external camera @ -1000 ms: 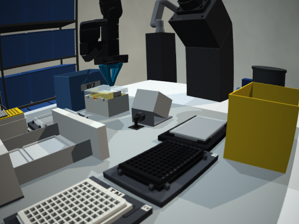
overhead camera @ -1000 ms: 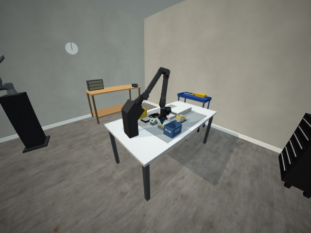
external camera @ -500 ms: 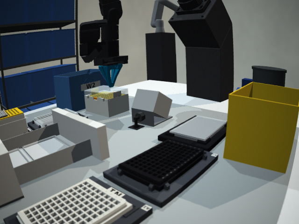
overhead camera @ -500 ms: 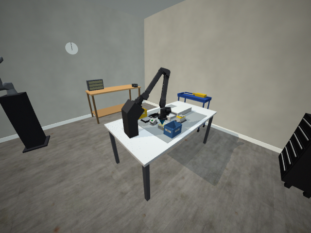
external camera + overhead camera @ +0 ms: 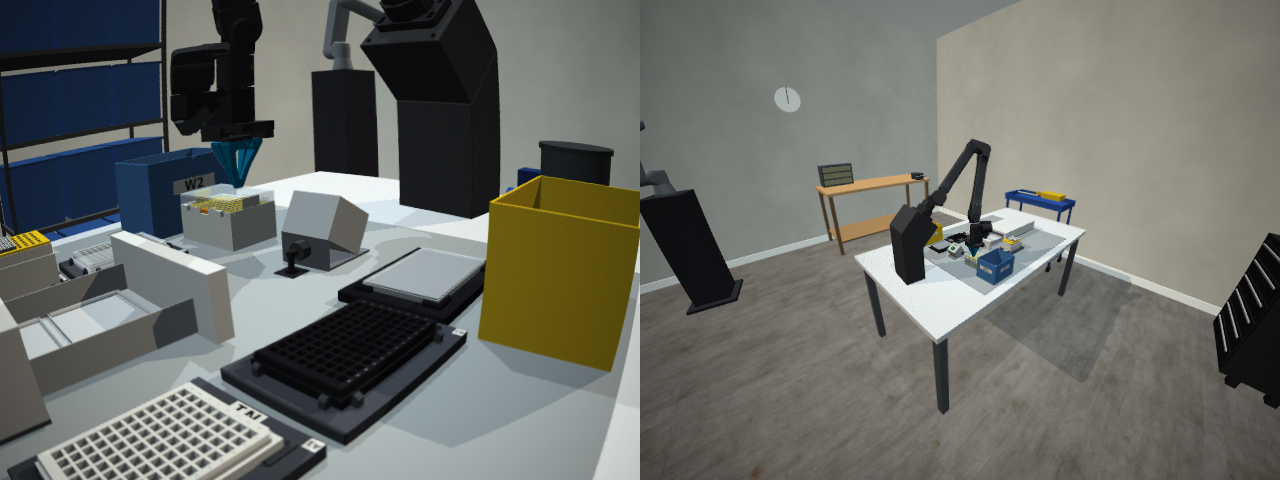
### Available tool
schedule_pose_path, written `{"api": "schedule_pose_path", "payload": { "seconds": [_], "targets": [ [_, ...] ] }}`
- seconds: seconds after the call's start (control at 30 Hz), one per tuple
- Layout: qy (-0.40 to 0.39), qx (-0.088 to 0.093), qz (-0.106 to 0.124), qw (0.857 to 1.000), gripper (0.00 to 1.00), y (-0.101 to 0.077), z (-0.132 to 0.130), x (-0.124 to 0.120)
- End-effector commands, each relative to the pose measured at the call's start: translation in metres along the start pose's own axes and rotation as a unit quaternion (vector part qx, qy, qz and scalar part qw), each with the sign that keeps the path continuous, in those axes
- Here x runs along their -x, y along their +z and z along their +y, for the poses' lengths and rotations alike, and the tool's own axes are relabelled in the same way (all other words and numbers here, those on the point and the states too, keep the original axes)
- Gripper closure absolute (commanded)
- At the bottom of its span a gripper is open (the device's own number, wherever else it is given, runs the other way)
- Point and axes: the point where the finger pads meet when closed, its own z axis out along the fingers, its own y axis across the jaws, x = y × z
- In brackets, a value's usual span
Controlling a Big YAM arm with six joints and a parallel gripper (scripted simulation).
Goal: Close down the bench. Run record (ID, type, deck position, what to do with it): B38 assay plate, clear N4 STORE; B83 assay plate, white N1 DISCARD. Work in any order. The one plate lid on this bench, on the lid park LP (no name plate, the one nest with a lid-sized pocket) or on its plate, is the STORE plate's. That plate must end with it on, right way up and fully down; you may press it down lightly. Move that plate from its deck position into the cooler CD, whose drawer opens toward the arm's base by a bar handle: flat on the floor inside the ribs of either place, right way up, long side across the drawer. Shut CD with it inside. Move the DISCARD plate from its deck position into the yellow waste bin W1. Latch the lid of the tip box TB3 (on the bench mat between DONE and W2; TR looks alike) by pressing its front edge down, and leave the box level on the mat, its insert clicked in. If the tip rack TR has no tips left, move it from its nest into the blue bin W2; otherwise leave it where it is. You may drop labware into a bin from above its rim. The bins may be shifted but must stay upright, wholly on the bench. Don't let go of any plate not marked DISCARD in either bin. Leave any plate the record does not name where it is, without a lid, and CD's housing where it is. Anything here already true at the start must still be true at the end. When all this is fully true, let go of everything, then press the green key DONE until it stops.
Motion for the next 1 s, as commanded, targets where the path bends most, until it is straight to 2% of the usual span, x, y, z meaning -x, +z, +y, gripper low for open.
{"api": "schedule_pose_path", "payload": {
  "seconds": [0.0, 0.97],
  "targets": [
    [0.000, 0.003, 0.000, 1.000, 1.00, 0.0088, 0.0026, 0.0014],
    [0.000, 0.003, 0.000, 1.000, 1.00, 0.0152, 0.0028, 0.0012]
  ]
}}
